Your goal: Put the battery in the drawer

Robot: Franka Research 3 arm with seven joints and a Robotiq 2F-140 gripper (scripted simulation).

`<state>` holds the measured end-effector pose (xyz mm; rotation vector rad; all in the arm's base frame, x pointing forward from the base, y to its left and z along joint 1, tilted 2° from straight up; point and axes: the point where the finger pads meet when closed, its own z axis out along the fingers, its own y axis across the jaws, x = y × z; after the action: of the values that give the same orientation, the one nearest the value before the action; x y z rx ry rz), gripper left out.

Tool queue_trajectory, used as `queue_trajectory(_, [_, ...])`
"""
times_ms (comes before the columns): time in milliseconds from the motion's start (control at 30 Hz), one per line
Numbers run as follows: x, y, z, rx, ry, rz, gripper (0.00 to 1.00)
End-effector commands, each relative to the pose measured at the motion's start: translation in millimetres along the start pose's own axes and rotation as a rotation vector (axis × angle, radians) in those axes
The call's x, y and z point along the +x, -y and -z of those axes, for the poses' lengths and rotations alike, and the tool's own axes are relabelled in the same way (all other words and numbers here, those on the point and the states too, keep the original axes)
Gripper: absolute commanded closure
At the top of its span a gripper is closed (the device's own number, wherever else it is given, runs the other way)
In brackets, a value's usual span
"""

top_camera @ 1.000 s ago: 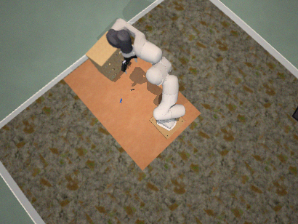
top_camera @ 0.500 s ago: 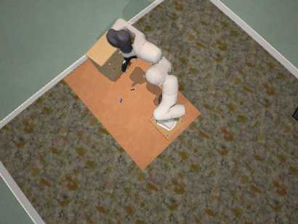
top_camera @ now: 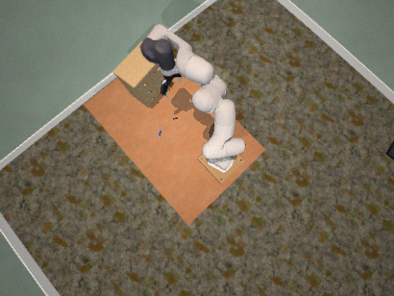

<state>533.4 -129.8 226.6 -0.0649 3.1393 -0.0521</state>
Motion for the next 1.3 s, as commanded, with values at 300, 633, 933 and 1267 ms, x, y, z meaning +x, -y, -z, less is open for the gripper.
queue_trajectory(300, [5.3, 4.3, 3.5, 0.000, 0.000, 0.001, 0.00])
queue_trajectory(633, [30.4, 24.2, 19.2, 0.000, 0.000, 0.004, 0.00])
queue_trajectory(933, [52.7, 41.9, 33.2, -0.001, -0.001, 0.006, 0.00])
queue_trajectory(1267, [59.1, 47.9, 36.6, 0.003, 0.001, 0.005, 0.00])
